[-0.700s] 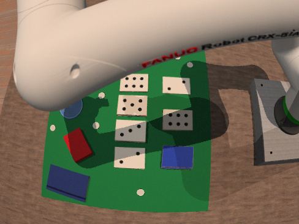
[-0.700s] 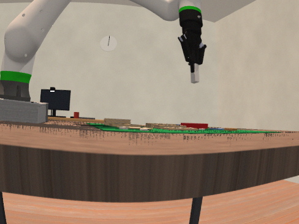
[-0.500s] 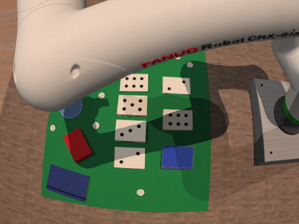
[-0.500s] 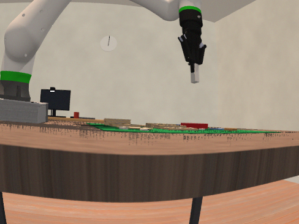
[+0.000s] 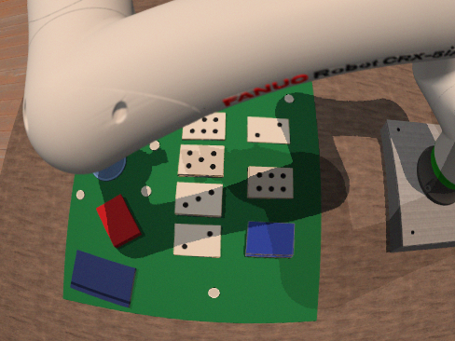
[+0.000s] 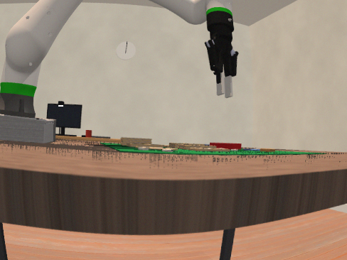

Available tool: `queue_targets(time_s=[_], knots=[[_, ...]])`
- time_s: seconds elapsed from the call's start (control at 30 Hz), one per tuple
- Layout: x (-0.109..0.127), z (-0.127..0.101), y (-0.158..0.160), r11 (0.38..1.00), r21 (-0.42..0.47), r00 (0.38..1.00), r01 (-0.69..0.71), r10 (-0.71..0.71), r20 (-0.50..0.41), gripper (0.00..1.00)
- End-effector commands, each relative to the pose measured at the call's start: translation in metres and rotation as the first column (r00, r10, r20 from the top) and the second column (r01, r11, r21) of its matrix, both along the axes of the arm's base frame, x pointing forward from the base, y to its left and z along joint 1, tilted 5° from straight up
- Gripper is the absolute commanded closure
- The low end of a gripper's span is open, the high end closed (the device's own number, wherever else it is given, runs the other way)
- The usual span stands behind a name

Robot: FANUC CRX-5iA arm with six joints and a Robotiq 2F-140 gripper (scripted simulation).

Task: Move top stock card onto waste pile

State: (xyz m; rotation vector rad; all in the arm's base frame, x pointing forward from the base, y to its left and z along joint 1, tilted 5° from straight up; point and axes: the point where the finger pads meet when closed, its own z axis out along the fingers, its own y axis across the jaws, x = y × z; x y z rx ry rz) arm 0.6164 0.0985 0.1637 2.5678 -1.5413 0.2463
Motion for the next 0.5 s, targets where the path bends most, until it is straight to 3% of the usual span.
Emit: queue_targets(time_s=[0.0, 0.07, 0.13, 0.17, 0.2, 0.23, 0.3, 0.33, 0.4, 0.43, 0.47], knots=[[-0.029, -0.010, 0.027, 0.984, 0.012, 0.984, -0.175, 0.176, -0.025, 0.00], [-0.064, -0.022, 0.051, 0.943, 0.025, 0.942, -0.332, 0.332, -0.044, 0.00], [-0.072, -0.024, 0.057, 0.917, 0.032, 0.916, -0.397, 0.398, -0.052, 0.00], [-0.096, -0.033, 0.070, 0.879, 0.040, 0.877, -0.475, 0.477, -0.062, 0.00], [-0.098, -0.034, 0.072, 0.855, 0.045, 0.853, -0.517, 0.519, -0.064, 0.00], [-0.118, -0.042, 0.079, 0.824, 0.050, 0.821, -0.564, 0.567, -0.073, 0.00], [-0.126, -0.044, 0.084, 0.775, 0.059, 0.771, -0.629, 0.632, -0.074, 0.00], [-0.153, -0.055, 0.093, 0.722, 0.068, 0.717, -0.689, 0.692, -0.083, 0.00], [-0.153, -0.055, 0.093, 0.722, 0.068, 0.717, -0.689, 0.692, -0.083, 0.00], [-0.180, -0.066, 0.100, 0.607, 0.084, 0.601, -0.790, 0.794, -0.087, 0.00], [-0.180, -0.066, 0.100, 0.589, 0.086, 0.583, -0.803, 0.808, -0.085, 0.00]])
